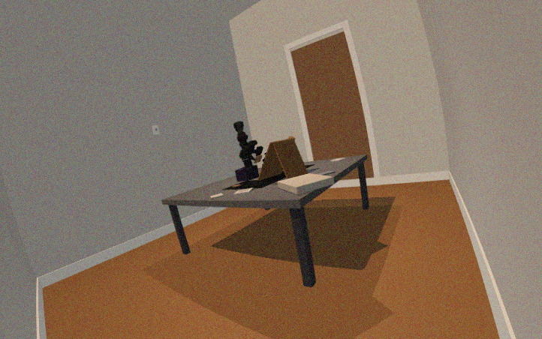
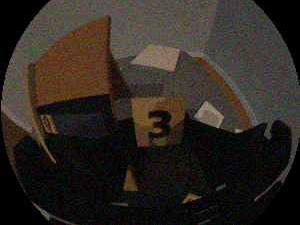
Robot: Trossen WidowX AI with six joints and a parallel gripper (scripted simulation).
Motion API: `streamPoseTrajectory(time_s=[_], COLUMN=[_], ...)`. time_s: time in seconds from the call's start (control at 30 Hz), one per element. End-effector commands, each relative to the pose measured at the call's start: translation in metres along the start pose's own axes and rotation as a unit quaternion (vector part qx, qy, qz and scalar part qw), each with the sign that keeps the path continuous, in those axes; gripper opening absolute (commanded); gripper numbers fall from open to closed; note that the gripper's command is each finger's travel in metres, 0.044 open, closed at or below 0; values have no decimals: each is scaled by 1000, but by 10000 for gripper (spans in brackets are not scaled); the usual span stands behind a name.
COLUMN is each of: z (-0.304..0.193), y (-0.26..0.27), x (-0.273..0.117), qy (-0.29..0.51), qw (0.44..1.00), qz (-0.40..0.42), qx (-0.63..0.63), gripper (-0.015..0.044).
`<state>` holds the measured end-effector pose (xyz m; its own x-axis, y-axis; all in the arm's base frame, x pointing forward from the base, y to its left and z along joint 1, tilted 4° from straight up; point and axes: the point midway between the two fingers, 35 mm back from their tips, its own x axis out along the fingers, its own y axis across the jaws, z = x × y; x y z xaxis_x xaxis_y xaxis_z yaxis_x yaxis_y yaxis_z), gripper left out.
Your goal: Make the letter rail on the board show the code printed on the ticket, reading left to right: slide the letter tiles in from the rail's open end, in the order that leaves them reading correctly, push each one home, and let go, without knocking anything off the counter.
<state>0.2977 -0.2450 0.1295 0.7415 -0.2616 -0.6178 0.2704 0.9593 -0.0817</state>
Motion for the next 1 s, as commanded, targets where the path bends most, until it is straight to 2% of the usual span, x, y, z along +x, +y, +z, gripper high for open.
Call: streamPoseTrajectory(time_s=[0.0,0.97], z=[-1,0], y=[2,17], x=[0,0], qy=[0,0], qw=[1000,1000], qz=[-2,-2], qx=[3,3], gripper=[0,0])
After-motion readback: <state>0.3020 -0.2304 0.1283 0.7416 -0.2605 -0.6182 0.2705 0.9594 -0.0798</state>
